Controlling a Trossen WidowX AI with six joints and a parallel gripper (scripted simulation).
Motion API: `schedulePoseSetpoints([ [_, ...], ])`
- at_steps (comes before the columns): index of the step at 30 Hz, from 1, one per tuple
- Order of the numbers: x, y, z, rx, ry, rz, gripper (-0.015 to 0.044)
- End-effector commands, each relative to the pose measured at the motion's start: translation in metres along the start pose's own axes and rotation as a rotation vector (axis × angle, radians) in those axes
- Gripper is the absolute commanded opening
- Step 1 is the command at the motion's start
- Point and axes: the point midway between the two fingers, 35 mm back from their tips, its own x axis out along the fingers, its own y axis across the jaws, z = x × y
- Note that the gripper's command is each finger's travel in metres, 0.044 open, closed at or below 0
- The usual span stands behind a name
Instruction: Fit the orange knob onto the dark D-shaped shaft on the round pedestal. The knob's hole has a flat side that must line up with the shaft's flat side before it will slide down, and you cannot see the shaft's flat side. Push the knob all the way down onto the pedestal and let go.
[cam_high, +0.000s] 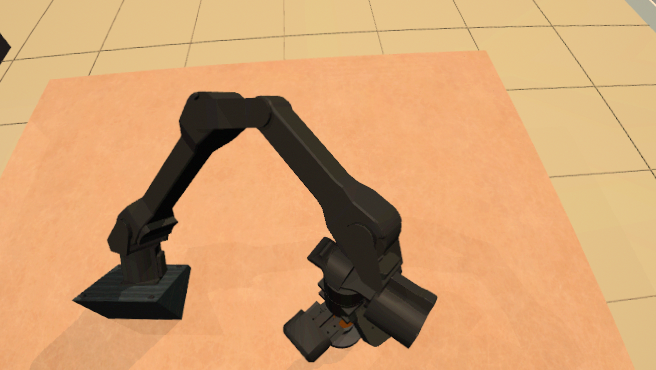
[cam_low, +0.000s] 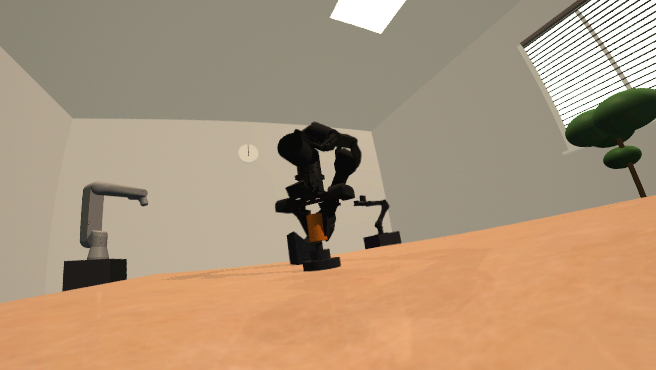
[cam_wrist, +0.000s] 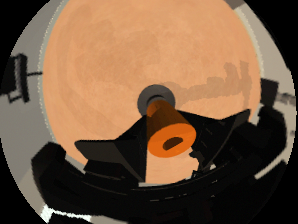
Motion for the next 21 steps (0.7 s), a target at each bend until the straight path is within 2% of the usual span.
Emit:
schedulePoseSetpoints([
  [1, 0.0003, -0.0016, 0.0006, 0.017, -0.003, -0.002, 0.0000],
  [21, -0.0030, 0.0019, -0.0005, 0.017, -0.003, -0.001, 0.0000],
])
